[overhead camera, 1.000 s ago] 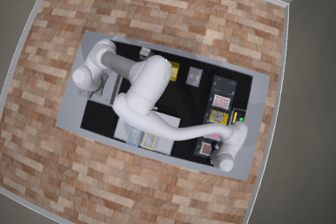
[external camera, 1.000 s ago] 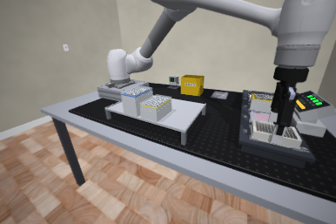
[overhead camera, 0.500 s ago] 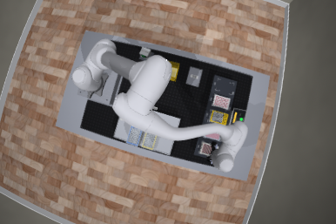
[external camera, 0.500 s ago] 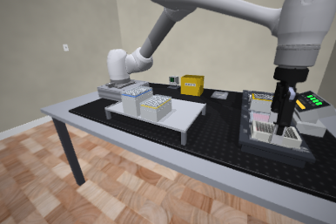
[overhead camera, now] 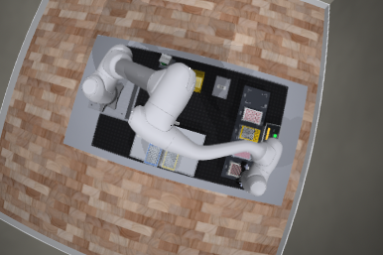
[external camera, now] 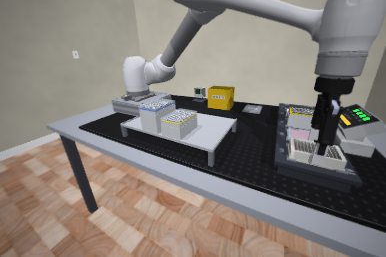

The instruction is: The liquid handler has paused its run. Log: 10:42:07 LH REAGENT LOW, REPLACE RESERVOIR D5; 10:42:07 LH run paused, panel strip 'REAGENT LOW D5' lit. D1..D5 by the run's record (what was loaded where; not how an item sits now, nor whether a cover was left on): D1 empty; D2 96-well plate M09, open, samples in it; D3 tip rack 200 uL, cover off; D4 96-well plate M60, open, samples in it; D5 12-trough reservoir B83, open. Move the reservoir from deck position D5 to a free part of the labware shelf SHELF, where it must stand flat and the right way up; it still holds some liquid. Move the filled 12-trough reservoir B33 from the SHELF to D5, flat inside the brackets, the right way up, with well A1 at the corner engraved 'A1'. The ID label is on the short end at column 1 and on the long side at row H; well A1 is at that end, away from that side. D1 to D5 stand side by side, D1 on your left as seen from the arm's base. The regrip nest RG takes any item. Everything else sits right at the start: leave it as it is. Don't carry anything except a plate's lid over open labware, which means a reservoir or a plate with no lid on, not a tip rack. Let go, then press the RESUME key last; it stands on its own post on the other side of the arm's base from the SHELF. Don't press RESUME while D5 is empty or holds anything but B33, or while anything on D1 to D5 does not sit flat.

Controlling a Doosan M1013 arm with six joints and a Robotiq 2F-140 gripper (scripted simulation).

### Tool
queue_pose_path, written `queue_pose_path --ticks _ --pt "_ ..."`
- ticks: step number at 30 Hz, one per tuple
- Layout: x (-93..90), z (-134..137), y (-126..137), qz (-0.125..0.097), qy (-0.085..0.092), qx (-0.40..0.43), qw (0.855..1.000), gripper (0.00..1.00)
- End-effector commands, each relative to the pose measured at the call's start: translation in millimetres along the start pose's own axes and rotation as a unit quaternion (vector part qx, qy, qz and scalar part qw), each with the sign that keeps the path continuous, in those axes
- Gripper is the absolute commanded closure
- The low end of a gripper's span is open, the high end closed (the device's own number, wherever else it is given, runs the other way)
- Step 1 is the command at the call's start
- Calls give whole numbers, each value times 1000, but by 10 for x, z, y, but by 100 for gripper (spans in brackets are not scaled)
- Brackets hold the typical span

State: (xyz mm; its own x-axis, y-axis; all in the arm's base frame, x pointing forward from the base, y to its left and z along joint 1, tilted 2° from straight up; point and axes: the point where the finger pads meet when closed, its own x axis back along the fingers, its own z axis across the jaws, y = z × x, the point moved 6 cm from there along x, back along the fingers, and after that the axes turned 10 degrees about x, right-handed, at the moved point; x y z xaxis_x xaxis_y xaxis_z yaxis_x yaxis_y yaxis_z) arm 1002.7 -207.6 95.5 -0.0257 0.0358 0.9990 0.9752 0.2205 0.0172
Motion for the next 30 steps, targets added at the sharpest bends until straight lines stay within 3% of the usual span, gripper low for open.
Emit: queue_pose_path --ticks 1,22,30 --pt "-65 5 -15 0 3 -3 1000 100" --pt "-65 5 -15 0 3 -3 1000 100" --pt "68 4 -15 0 3 -3 1000 100"
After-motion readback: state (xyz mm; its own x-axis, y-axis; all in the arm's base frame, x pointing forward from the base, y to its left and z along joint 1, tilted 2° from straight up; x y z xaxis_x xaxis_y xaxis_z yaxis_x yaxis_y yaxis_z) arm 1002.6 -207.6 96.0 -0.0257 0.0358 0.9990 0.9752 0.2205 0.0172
